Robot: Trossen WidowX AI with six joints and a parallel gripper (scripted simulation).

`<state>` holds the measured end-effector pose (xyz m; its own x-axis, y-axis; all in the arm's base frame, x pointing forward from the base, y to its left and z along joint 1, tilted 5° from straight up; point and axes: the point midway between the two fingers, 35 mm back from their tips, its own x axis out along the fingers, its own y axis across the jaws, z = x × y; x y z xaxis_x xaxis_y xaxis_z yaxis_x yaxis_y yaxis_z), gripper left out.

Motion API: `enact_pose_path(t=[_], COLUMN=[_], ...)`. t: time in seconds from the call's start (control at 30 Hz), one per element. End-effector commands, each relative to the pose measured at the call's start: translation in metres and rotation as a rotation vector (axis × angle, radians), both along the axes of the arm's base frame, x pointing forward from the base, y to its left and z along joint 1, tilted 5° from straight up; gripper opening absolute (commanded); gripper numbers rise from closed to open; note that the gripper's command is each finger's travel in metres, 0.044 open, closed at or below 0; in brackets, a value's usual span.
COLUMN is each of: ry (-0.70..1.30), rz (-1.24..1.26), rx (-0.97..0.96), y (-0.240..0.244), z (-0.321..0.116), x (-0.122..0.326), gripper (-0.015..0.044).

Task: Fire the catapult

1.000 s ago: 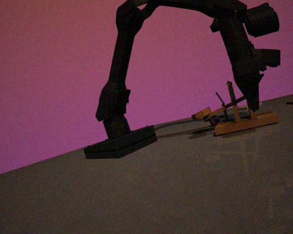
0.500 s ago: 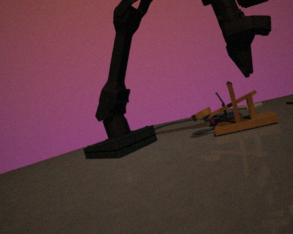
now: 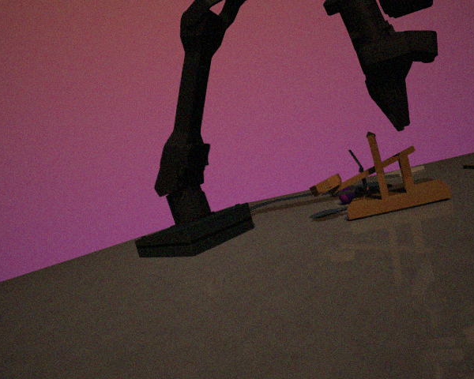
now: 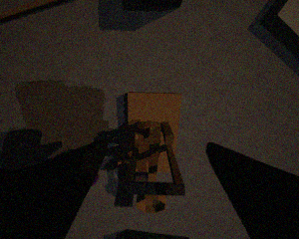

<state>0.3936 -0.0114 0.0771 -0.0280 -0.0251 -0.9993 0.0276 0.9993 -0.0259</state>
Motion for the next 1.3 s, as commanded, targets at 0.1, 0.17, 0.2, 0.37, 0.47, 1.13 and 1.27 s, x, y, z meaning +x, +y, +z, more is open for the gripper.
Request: enact_pose_path(t=[0.1, 0.17, 0.2, 0.37, 0.47, 1.13, 1.27], ry=[0.015, 0.015, 0.015, 0.015, 0.015, 0.015, 0.015], rz=[0.001, 0.001, 0.001, 0.001, 0.001, 0.001, 0.001], rx=[0.005, 0.005, 0.005, 0.005, 0.005, 0.005, 0.005], y=[0.000, 0.000, 0.000, 0.000, 0.000, -0.001, -0.001], z=[-0.019, -0.020, -0.022, -0.030, -0.035, -0.067, -0.071], x=[-0.004, -0.004, -0.004, -0.004, -0.004, -0.006, -0.006], gripper=[0.0440, 0.0440, 0.0440, 0.0440, 0.0440, 0.0440, 0.0440])
